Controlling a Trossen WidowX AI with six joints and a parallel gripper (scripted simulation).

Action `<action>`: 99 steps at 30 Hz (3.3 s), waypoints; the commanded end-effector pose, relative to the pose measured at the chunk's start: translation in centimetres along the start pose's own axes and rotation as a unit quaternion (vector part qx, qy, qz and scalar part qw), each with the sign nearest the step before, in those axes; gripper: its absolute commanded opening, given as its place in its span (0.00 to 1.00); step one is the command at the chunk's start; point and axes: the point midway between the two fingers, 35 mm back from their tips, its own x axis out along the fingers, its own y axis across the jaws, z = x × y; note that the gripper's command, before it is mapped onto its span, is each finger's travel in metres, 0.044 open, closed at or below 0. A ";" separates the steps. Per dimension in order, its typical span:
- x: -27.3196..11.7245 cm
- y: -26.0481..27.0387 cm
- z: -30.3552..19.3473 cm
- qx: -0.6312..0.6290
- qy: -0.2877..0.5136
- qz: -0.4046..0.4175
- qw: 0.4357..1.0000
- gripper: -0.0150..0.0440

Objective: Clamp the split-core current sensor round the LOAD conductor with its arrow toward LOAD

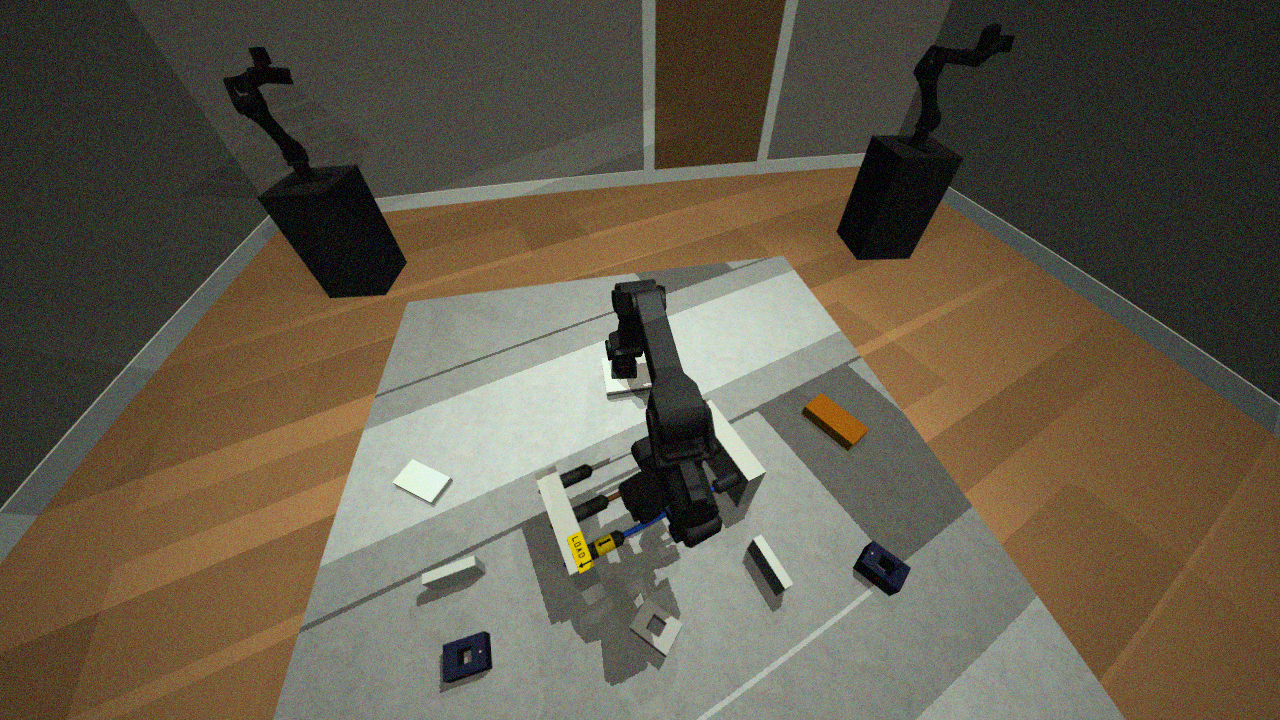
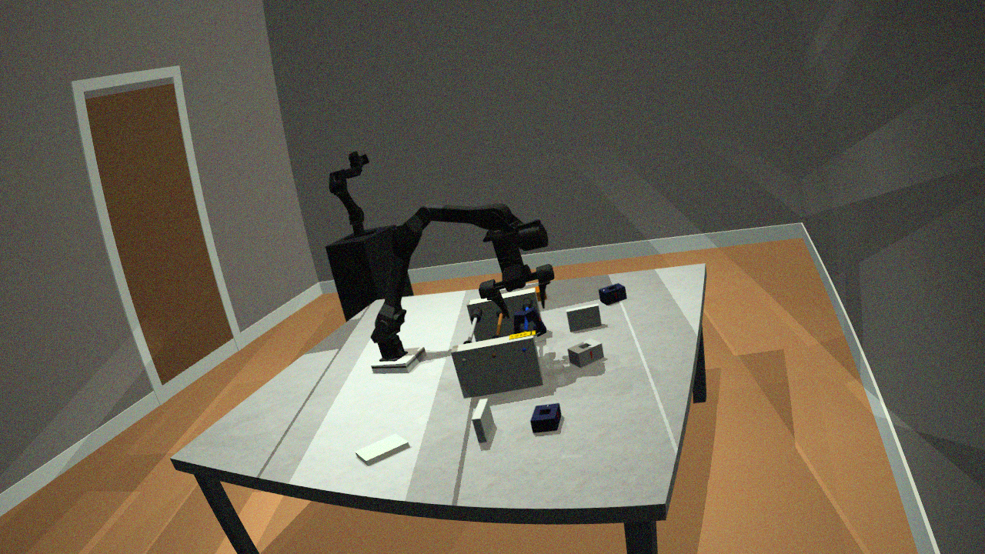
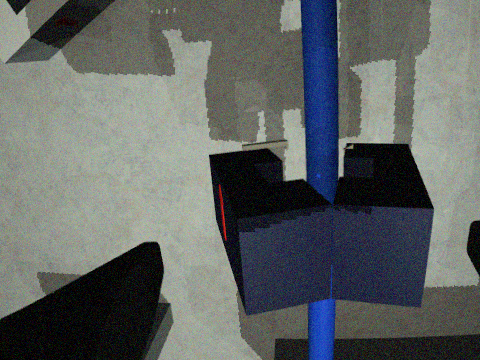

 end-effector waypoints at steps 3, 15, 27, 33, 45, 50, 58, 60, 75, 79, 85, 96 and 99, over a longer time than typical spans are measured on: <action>2.8 -0.4 -0.3 0.004 0.000 -0.004 1.000 1.00; 4.1 -0.4 -0.2 0.004 0.000 -0.004 1.000 1.00; 5.8 -0.5 -0.3 0.004 0.000 -0.004 1.000 1.00; 5.4 -0.3 -0.3 0.001 0.000 -0.001 1.000 0.95; 5.4 -0.3 -0.3 0.001 0.000 -0.001 1.000 0.82; 5.4 -0.3 -0.3 0.001 0.000 -0.001 1.000 0.76; 5.4 -0.3 -0.3 0.001 0.000 -0.001 1.000 0.47; 5.4 -0.3 -0.3 0.001 0.000 -0.001 1.000 0.38; 5.4 -0.3 -0.3 0.001 0.000 -0.001 1.000 0.25; 5.4 -0.3 -0.3 0.001 0.000 -0.001 1.000 0.25; 5.4 -0.3 -0.3 0.001 0.000 -0.001 1.000 0.25; 5.4 -0.3 -0.3 0.001 0.000 -0.001 1.000 0.25; 5.4 -0.3 -0.3 0.001 0.000 -0.001 1.000 0.25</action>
